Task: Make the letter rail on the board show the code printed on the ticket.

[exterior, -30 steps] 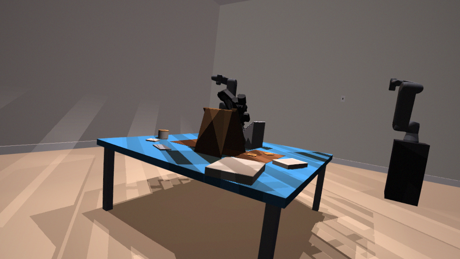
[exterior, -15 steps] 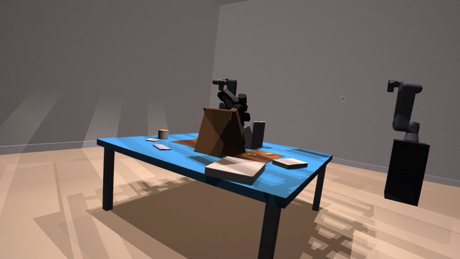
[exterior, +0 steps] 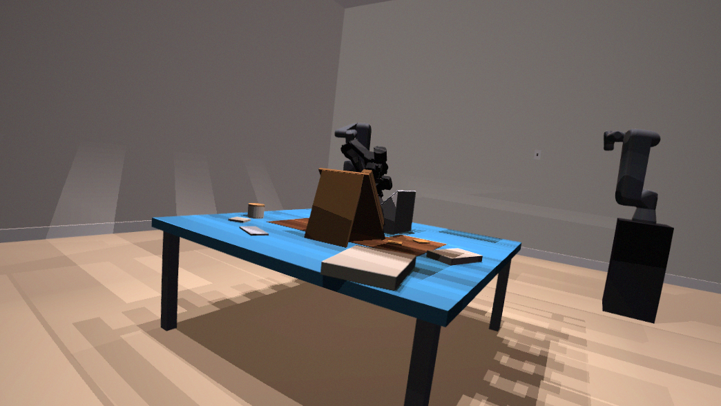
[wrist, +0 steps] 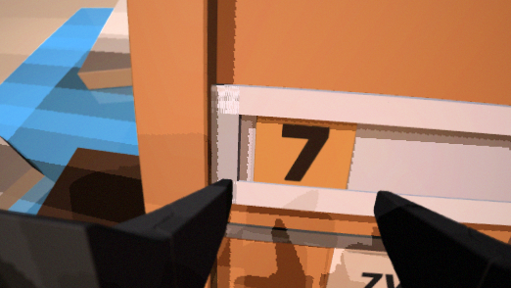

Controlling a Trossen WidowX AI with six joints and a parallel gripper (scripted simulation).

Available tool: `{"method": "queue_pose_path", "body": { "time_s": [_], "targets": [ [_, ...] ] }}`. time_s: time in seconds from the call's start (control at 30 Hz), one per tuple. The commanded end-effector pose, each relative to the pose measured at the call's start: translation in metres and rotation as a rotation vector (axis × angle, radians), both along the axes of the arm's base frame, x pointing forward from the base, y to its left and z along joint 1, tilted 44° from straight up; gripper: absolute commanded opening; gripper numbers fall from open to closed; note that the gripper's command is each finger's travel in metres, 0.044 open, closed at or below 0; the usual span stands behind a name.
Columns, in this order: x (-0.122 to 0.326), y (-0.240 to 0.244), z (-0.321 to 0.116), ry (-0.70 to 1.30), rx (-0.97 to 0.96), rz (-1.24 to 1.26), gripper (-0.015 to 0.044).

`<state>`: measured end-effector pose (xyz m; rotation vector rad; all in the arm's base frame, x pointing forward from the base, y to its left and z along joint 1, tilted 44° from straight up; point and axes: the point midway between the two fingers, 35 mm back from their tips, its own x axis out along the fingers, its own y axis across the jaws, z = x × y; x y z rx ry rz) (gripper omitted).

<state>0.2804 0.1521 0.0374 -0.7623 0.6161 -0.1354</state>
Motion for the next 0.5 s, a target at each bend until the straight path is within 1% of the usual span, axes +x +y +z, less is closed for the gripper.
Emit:
{"method": "queue_pose_path", "body": {
  "time_s": [0.0, 0.47],
  "targets": [
    [0.0013, 0.0011, 0.0029, -0.010, 0.004, -0.004, 0.0295],
    [0.0019, 0.0017, 0.0043, -0.010, 0.004, -0.004, 0.0295]
  ]
}}
